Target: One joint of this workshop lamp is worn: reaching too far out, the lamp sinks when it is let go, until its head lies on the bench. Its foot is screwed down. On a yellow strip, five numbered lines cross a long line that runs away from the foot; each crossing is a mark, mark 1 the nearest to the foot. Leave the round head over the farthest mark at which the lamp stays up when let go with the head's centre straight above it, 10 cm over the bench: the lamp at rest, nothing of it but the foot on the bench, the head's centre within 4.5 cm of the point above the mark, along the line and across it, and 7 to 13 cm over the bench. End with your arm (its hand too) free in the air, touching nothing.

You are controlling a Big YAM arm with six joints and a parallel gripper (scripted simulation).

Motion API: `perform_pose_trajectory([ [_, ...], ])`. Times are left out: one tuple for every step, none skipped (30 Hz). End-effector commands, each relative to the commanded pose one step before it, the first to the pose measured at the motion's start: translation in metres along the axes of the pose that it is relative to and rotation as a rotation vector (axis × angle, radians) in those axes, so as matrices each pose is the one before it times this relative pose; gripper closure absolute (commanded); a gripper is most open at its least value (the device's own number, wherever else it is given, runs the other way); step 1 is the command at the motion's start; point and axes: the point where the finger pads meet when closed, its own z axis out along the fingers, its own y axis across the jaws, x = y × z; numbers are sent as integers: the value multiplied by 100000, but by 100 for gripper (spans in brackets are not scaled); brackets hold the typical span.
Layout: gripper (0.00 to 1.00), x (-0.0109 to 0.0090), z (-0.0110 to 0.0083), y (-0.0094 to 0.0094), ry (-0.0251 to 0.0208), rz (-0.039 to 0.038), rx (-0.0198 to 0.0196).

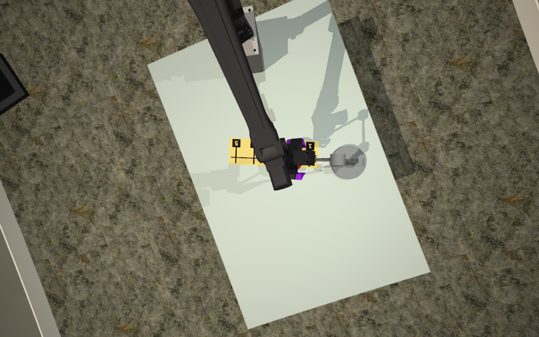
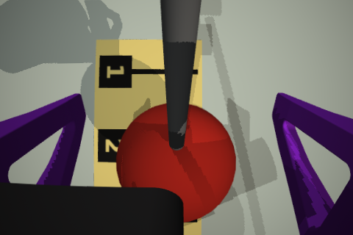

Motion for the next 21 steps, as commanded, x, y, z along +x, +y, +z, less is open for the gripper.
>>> perform_pose_trajectory([
  [0, 200, 690, 277, 305, 878, -1902],
  [0, 0, 0, 0, 0, 0, 0],
  [0, 0, 0, 0, 0, 0, 0],
  [0, 0, 0, 0, 0, 0, 0],
  [0, 0, 0, 0, 0, 0, 0],
  [0, 0, 0, 0, 0, 0, 0],
  [0, 0, 0, 0, 0, 0, 0],
  [0, 0, 0, 0, 0, 0, 0],
  [0, 0, 0, 0, 0, 0, 0],
  [0, 0, 0, 0, 0, 0, 0],
  [0, 0, 0, 0, 0, 0, 0],
  [0, 0, 0, 0, 0, 0, 0],
  [0, 0, 0, 0, 0, 0, 0],
  [100, -37, -65, -36, -49, -100, 179],
  [100, -37, -65, -36, -49, -100, 179],
  [100, -37, -65, -36, -49, -100, 179],
  [100, -37, -65, -36, -49, -100, 179],
  [100, -37, -65, -37, -49, -100, 179],
  [100, -37, -65, -37, -49, -100, 179],
  [100, -37, -65, -37, -49, -100, 179],
  [100, -37, -65, -37, -49, -100, 179],
])
